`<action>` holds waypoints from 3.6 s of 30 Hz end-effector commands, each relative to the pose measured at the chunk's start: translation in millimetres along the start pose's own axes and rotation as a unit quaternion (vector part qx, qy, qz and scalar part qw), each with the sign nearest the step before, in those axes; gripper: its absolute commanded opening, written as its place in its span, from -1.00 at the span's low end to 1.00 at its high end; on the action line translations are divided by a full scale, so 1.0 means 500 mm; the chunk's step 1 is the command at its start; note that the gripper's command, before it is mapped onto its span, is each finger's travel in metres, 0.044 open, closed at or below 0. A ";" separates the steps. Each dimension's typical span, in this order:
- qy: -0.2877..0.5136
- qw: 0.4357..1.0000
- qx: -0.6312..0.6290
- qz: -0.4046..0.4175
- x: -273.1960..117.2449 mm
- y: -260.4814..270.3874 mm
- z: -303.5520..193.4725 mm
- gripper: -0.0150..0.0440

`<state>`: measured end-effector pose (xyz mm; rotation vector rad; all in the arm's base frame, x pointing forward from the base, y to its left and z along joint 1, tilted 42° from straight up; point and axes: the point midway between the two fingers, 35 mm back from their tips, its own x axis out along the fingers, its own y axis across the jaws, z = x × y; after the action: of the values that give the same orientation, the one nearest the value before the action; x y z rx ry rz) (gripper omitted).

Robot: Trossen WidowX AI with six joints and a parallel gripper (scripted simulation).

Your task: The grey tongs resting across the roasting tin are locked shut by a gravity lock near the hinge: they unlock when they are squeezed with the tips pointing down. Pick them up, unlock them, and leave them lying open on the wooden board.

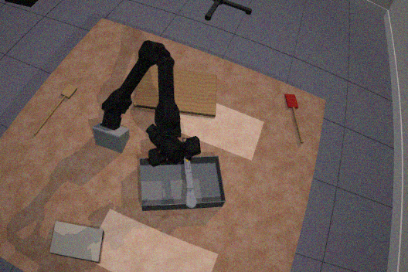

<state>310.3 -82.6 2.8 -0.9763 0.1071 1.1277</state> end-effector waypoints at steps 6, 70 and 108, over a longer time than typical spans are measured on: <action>-0.003 1.000 0.003 0.002 0.015 0.007 -0.003 0.39; -0.004 1.000 -0.003 -0.003 0.161 -0.002 0.003 -0.23; -0.005 1.000 0.003 0.001 0.028 -0.079 0.000 -1.00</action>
<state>345.5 -72.7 13.6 -0.9495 0.1137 1.1425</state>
